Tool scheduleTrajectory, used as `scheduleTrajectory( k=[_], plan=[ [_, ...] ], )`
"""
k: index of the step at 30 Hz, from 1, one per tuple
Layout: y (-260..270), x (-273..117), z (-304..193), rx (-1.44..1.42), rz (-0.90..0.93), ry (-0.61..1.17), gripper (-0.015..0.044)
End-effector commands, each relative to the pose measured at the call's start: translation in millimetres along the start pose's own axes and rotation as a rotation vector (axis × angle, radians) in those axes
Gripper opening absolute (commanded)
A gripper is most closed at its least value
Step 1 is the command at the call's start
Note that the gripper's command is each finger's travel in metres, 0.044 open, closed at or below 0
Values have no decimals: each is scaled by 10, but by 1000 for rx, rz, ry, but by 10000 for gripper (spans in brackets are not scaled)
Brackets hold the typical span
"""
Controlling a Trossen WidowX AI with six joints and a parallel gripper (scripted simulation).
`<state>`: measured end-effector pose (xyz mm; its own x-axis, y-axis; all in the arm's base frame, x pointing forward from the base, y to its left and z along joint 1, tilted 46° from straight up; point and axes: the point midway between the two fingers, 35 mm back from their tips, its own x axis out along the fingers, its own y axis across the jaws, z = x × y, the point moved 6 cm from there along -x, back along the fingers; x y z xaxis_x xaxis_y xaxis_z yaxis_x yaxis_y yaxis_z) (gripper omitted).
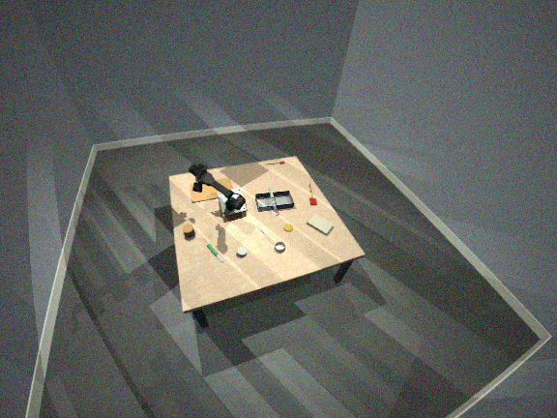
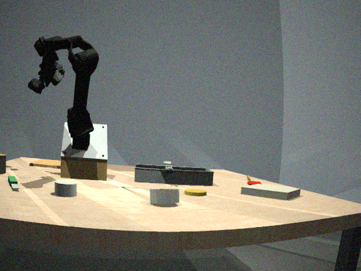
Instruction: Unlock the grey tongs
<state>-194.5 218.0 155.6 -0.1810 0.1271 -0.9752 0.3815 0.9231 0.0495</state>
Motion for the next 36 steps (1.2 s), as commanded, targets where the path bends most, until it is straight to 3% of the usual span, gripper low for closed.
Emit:
scheduleTrajectory(
  k=[1,9,20,29,36],
  plan=[
    [488,179,354,70,91,-87,260],
    [1347,328,1309,263,292,-263,260],
    [1699,351,2832,477,374,-567,260],
    [1356,256,4179,714,356,-897,260],
    [699,156,4986,918,239,-1172,260]
  ],
)
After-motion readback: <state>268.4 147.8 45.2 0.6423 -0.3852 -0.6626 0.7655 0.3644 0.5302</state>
